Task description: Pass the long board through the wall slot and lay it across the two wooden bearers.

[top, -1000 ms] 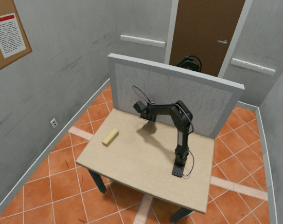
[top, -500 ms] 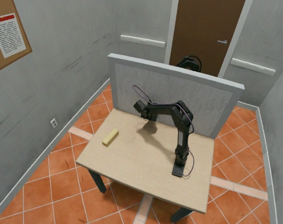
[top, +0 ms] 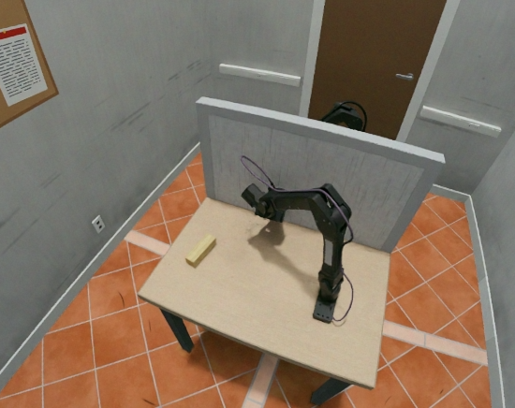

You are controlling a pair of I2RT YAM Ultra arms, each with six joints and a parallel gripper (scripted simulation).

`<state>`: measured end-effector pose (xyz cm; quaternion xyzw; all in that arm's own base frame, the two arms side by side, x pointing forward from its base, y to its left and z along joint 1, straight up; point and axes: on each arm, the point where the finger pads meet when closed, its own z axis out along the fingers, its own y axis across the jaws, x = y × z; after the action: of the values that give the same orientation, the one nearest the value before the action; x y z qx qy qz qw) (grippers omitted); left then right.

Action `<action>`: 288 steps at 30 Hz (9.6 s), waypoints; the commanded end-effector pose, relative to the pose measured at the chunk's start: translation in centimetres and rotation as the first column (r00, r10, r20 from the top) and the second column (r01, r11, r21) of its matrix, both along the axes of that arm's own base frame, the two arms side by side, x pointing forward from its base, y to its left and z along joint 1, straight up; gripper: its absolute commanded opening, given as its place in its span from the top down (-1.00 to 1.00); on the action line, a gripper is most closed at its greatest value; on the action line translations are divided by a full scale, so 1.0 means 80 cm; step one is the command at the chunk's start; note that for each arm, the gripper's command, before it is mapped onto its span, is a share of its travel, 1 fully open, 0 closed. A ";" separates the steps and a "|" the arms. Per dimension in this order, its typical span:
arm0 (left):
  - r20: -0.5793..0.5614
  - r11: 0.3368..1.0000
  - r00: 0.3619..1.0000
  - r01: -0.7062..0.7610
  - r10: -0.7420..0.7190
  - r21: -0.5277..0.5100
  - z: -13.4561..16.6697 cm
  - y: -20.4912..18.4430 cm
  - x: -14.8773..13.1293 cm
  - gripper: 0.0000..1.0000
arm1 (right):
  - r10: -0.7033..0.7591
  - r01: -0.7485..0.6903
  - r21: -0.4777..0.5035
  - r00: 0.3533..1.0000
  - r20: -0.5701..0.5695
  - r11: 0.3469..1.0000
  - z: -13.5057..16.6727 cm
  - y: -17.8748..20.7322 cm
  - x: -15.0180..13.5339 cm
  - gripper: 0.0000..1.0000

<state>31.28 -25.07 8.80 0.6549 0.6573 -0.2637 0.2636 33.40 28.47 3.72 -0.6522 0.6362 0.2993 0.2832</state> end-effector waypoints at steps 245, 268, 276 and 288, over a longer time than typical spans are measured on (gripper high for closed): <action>0.004 0.000 -0.005 -0.623 1.000 -0.782 0.446 0.315 0.077 -0.53 | -0.019 0.018 0.012 0.996 0.085 1.000 0.049 -0.189 0.019 1.00; 0.004 0.000 -0.005 -0.623 1.000 -0.782 0.446 0.315 0.077 -0.53 | -0.600 0.572 -0.371 0.799 0.049 0.731 0.102 -0.198 0.047 1.00; 0.004 0.000 -0.005 -0.623 1.000 -0.782 0.446 0.315 0.077 -0.53 | -0.840 0.771 -0.469 0.532 0.104 0.430 0.076 -0.216 0.027 1.00; 0.004 0.000 -0.005 -0.623 1.000 -0.782 0.446 0.315 0.077 -0.53 | -0.971 0.975 -0.059 0.218 0.104 0.212 0.116 -0.182 0.076 1.00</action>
<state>38.13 0.24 40.59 -0.0007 0.7072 0.0024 0.7070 35.94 13.63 9.45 -0.2417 0.9357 0.0266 0.2557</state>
